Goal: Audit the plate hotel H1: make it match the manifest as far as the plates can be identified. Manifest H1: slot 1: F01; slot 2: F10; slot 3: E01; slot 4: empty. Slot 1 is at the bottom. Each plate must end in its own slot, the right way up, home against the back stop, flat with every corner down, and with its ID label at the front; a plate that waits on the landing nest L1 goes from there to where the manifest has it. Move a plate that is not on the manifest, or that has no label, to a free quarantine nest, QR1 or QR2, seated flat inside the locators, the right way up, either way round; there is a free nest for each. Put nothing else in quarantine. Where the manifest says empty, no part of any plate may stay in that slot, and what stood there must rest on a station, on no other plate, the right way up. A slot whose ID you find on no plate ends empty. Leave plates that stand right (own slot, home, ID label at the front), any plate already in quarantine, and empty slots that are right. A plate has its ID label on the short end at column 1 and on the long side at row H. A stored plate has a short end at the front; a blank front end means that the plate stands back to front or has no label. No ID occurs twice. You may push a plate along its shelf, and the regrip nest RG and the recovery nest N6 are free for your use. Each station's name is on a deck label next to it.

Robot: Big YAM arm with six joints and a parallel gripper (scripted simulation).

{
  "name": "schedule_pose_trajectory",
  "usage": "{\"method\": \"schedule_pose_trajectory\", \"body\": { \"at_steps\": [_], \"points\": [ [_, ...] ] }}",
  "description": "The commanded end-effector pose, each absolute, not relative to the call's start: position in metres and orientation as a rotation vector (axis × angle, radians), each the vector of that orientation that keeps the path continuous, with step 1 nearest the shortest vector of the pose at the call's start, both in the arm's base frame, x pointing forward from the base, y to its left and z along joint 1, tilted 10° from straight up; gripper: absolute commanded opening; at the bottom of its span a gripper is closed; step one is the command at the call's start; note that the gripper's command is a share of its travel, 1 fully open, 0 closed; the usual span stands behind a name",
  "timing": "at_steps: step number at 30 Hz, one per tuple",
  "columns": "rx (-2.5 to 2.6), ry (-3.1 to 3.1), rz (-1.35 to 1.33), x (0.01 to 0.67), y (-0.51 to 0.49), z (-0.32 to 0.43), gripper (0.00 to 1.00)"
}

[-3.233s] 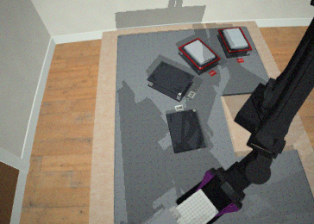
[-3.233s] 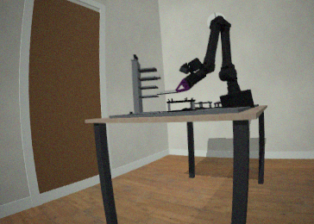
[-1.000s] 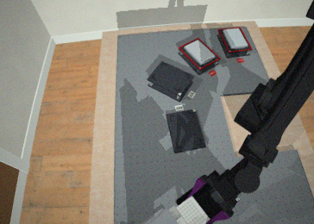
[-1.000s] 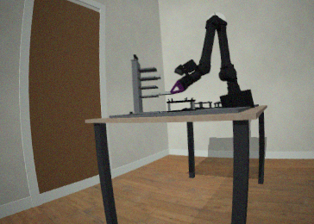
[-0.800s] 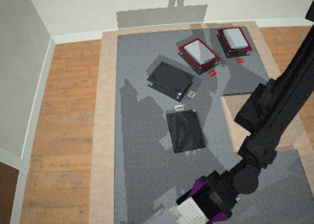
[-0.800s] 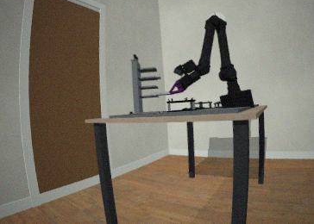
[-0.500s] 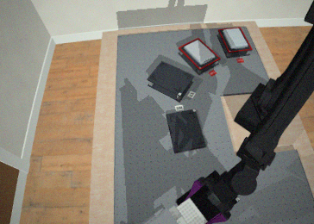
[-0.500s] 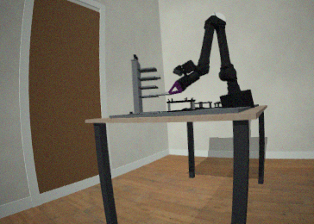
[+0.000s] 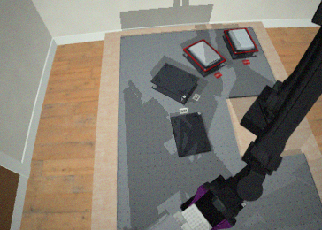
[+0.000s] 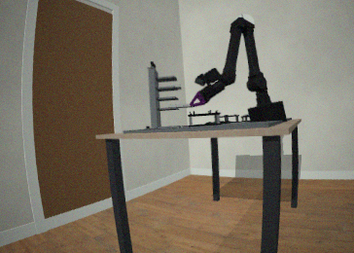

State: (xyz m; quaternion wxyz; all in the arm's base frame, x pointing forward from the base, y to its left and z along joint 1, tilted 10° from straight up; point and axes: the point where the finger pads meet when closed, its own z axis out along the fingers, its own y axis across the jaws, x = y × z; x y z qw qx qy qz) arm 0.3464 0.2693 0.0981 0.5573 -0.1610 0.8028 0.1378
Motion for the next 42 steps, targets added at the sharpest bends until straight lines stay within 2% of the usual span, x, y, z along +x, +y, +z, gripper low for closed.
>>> {"method": "schedule_pose_trajectory", "body": {
  "at_steps": [1,42],
  "points": [
    [-0.361,1.86,0.339,0.356,0.275,0.112,0.86],
    [-0.359,1.849,0.331,0.382,0.284,0.108,0.86]
  ]
}}
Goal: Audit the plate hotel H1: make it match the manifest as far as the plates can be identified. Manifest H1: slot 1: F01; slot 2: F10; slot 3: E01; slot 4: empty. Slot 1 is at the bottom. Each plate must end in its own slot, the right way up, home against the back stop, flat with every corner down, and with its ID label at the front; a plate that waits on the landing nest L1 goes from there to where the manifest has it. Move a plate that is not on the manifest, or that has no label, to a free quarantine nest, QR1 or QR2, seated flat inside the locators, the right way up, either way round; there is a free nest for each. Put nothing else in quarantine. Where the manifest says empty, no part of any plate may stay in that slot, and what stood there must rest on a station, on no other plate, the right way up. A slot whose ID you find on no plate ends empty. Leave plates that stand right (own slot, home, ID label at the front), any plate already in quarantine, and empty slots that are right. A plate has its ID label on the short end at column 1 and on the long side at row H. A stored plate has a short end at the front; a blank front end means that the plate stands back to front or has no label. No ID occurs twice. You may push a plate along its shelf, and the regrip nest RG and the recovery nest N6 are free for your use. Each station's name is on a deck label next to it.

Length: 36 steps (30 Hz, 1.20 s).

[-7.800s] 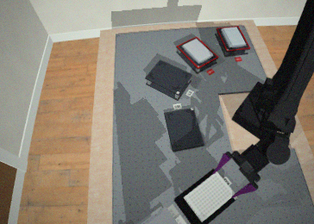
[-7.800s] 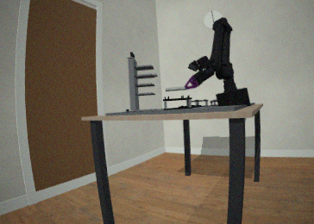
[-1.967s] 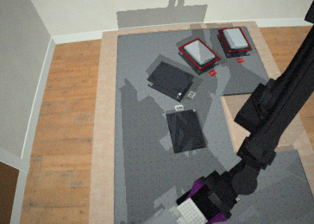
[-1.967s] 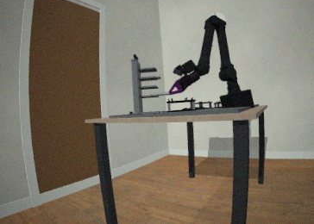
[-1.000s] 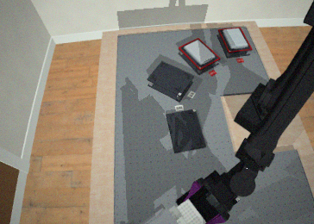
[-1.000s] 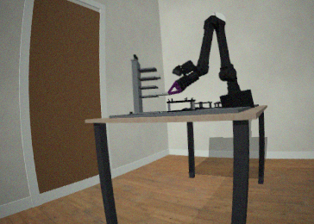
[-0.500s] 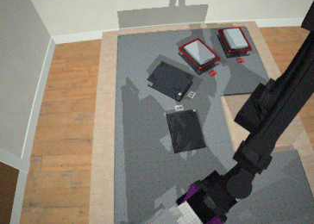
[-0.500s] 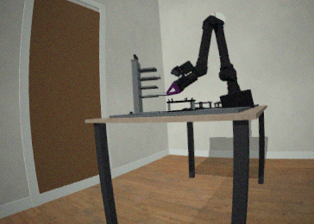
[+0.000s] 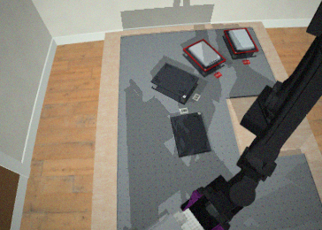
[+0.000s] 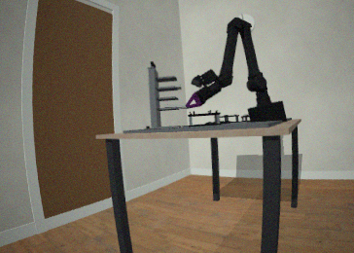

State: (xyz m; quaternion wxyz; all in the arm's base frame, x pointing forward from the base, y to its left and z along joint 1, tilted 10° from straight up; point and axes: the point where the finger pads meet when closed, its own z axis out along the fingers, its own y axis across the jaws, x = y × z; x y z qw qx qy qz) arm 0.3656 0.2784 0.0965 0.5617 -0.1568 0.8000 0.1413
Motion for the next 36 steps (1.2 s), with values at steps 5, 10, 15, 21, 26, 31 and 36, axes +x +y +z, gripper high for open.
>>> {"method": "schedule_pose_trajectory", "body": {
  "at_steps": [5,10,15,21,26,31,36],
  "points": [
    [-0.367,1.868,0.321,0.379,0.281,0.1,0.86],
    [-0.36,1.851,0.33,0.386,0.286,0.105,0.86],
    [-0.362,1.86,0.338,0.378,0.285,0.103,1.0],
    [-0.362,1.86,0.338,0.378,0.285,0.103,1.0],
    [-0.362,1.86,0.338,0.378,0.285,0.103,1.0],
    [-0.375,1.873,0.32,0.371,0.276,0.109,1.0],
    [-0.378,1.874,0.334,0.359,0.278,0.107,1.0]
  ]
}}
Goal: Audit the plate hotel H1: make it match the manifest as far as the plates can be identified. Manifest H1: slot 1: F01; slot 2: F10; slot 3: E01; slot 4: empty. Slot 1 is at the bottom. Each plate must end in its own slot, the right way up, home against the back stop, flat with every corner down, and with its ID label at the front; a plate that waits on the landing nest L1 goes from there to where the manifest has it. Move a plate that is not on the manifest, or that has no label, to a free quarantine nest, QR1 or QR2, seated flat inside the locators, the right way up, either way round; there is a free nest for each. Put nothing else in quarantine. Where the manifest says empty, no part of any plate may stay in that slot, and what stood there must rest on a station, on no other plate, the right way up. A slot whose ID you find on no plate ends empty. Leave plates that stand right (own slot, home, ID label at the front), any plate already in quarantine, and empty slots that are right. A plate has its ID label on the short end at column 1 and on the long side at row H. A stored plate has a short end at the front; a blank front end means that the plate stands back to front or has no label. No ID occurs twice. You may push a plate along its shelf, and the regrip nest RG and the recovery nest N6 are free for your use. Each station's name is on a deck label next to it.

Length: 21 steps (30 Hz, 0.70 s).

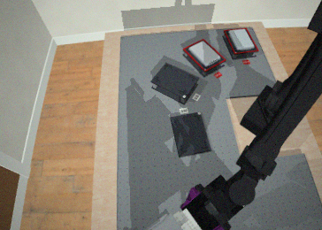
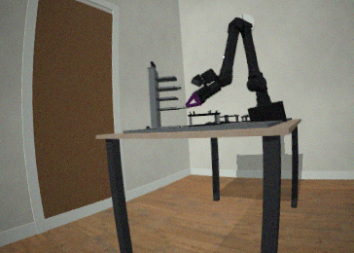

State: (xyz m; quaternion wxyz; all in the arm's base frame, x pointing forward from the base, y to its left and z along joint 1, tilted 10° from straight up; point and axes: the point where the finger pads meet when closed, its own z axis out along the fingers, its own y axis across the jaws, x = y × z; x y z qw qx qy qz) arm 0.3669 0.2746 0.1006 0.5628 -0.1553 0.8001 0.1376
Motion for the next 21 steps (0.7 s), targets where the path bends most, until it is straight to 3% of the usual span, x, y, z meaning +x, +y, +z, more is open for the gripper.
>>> {"method": "schedule_pose_trajectory", "body": {
  "at_steps": [1,21],
  "points": [
    [-0.378,1.874,0.334,0.359,0.278,0.107,1.0],
    [-0.356,1.856,0.356,0.335,0.268,0.106,1.0]
  ]
}}
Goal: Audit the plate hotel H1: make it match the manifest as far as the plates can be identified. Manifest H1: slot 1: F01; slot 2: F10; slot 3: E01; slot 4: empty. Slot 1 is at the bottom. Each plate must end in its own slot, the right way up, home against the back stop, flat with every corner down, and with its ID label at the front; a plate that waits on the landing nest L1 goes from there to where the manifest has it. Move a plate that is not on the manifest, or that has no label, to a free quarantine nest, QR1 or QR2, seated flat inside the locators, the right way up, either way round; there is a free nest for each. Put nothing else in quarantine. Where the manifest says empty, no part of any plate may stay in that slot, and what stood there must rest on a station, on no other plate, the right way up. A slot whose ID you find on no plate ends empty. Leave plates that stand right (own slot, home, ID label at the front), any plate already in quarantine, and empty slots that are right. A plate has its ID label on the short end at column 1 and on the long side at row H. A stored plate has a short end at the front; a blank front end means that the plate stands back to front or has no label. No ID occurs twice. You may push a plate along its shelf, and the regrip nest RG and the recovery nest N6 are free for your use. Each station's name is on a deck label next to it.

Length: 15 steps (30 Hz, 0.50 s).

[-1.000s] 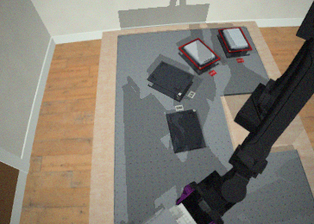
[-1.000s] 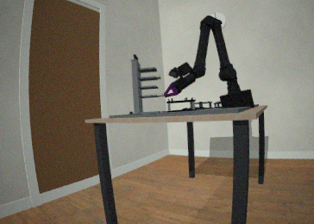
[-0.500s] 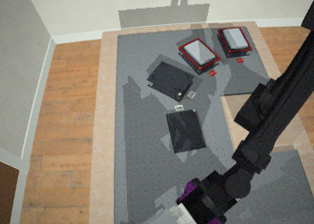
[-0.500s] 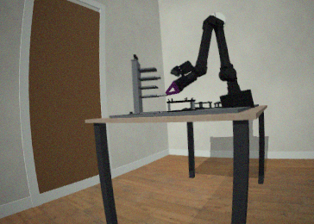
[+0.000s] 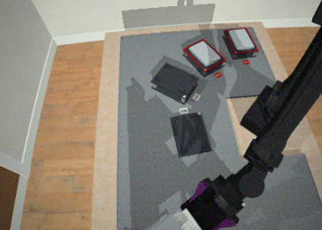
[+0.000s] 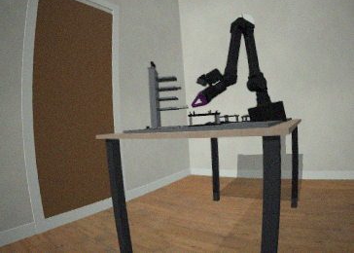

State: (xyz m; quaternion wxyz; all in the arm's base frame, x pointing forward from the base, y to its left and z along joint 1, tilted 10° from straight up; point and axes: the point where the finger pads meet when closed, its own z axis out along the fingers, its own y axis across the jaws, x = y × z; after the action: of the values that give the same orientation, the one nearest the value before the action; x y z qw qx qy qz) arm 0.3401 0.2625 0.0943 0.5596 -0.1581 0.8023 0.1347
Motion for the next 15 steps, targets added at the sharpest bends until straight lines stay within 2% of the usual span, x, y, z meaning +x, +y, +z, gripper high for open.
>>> {"method": "schedule_pose_trajectory", "body": {
  "at_steps": [1,15],
  "points": [
    [-0.354,1.851,0.358,0.334,0.267,0.108,1.0],
    [-0.354,1.853,0.359,0.316,0.259,0.104,1.0]
  ]
}}
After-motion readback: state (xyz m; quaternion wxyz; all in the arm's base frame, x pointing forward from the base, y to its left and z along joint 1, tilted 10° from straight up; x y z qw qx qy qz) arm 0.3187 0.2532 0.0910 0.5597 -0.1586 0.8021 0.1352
